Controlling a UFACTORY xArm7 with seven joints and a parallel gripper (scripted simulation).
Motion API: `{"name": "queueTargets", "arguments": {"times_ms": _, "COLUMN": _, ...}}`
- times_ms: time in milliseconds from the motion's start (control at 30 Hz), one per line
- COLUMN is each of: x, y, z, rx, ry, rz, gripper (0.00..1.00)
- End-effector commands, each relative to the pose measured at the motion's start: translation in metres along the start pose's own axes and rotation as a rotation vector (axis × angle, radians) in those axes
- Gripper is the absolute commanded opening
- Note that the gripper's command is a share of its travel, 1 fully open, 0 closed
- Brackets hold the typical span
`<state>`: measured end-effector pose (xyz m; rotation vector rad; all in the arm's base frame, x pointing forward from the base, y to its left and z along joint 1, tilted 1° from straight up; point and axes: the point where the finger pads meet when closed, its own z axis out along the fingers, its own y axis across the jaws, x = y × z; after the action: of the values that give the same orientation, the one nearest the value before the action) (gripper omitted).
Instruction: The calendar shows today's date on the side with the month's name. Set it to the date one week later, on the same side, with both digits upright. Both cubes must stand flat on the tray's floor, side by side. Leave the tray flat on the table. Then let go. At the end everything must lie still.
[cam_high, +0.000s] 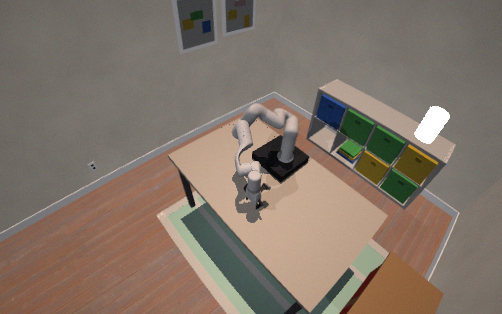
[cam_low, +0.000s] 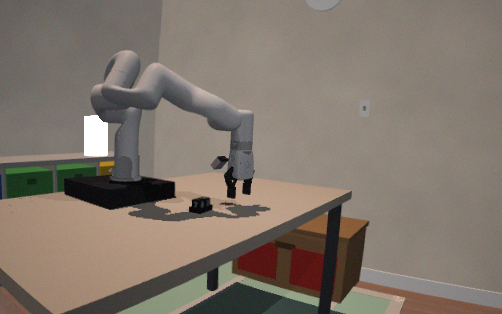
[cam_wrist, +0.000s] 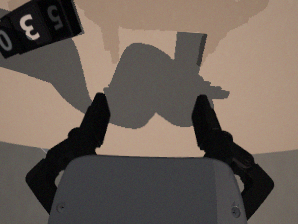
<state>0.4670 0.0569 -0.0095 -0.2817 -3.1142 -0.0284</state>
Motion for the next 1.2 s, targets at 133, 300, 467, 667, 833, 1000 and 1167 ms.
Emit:
{"name": "queueTargets", "arguments": {"times_ms": 133, "x": -0.0015, "y": 0.0008, "z": 0.0154, "rx": -0.001, "ry": -0.004, "rz": 0.000, "gripper": 1.00}}
{"name": "queueTargets", "arguments": {"times_ms": 300, "x": -0.0014, "y": 0.0008, "z": 0.0158, "rx": -0.001, "ry": -0.004, "rz": 0.000, "gripper": 1.00}}
{"name": "queueTargets", "arguments": {"times_ms": 467, "x": -0.0014, "y": 0.0008, "z": 0.0158, "rx": -0.001, "ry": -0.004, "rz": 0.000, "gripper": 1.00}}
{"name": "queueTargets", "arguments": {"times_ms": 667, "x": -0.0014, "y": 0.0008, "z": 0.0158, "rx": -0.001, "ry": -0.004, "rz": 0.000, "gripper": 1.00}}
{"name": "queueTargets", "arguments": {"times_ms": 833, "x": -0.0014, "y": 0.0008, "z": 0.0158, "rx": -0.001, "ry": -0.004, "rz": 0.000, "gripper": 1.00}}
{"name": "queueTargets", "arguments": {"times_ms": 1000, "x": -0.0014, "y": 0.0008, "z": 0.0158, "rx": -0.001, "ry": -0.004, "rz": 0.000, "gripper": 1.00}}
{"name": "queueTargets", "arguments": {"times_ms": 1167, "x": -0.0014, "y": 0.0008, "z": 0.0158, "rx": -0.001, "ry": -0.004, "rz": 0.000, "gripper": 1.00}}
